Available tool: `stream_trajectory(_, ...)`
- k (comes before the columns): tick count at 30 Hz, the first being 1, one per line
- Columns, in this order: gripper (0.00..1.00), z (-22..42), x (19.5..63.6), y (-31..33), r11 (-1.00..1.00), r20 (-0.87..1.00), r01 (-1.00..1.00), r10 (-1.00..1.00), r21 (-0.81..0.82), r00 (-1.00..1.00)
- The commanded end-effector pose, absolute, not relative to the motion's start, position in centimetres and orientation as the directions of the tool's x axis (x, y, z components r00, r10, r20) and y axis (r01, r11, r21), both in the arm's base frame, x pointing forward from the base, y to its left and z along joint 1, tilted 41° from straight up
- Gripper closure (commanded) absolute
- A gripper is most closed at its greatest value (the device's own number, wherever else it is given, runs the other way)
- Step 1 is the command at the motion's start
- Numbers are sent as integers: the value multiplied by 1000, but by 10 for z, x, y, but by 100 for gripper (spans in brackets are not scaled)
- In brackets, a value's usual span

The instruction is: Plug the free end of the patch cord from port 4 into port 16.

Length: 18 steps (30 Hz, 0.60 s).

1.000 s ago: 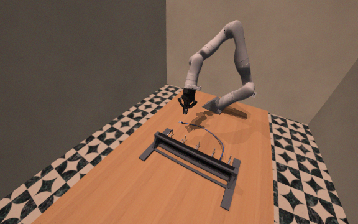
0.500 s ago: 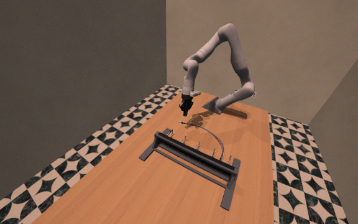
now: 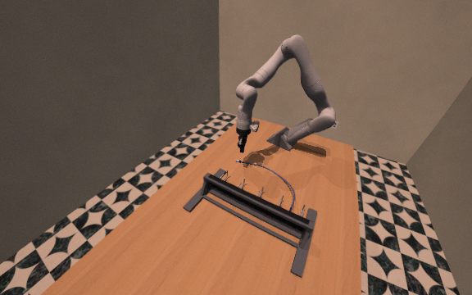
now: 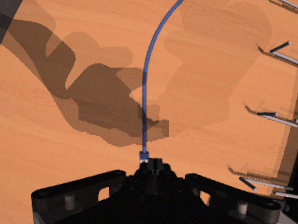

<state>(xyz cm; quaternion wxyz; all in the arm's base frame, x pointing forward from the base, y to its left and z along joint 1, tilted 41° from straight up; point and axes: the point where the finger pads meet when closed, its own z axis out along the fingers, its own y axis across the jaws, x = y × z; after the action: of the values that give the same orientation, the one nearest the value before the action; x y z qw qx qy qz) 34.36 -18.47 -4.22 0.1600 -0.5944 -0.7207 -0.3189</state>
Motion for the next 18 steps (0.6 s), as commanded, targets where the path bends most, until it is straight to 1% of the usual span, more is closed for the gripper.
stream_trajectory(1, 100, -50, 340, -185, 135, 599, 953, 751, 272, -277)
stream_trajectory(18, 100, -53, 335, -187, 154, 593, 951, 752, 268, -289)
